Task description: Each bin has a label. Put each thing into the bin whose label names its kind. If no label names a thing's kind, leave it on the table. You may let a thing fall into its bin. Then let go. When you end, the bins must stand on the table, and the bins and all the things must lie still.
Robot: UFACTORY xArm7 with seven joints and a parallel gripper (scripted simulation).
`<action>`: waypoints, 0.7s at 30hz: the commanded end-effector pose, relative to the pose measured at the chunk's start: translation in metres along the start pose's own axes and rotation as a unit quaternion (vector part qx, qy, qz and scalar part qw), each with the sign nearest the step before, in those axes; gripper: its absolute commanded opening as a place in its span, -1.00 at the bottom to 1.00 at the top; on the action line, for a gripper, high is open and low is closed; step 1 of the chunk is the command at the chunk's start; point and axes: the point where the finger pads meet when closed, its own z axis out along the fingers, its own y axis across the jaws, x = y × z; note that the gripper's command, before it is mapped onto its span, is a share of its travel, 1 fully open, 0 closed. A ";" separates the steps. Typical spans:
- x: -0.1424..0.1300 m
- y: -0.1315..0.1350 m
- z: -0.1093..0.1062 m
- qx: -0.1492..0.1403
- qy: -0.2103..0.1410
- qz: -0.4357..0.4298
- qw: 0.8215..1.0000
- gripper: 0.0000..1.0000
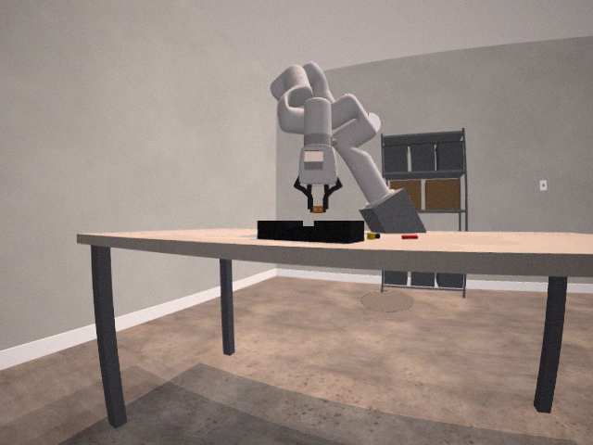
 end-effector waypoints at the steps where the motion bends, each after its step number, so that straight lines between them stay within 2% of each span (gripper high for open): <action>1: 0.006 0.020 -0.001 0.001 0.001 -0.026 1.000 -1.00; 3: 0.009 0.032 -0.001 0.001 0.001 -0.076 0.997 -1.00; 11: 0.020 0.078 -0.001 -0.008 0.003 -0.165 0.986 -1.00; 13: 0.020 0.078 -0.001 -0.008 0.003 -0.165 0.986 -1.00; 16: 0.023 0.092 -0.001 -0.015 0.004 -0.218 0.976 -1.00; 21: 0.023 0.092 -0.001 -0.021 0.004 -0.277 0.960 -1.00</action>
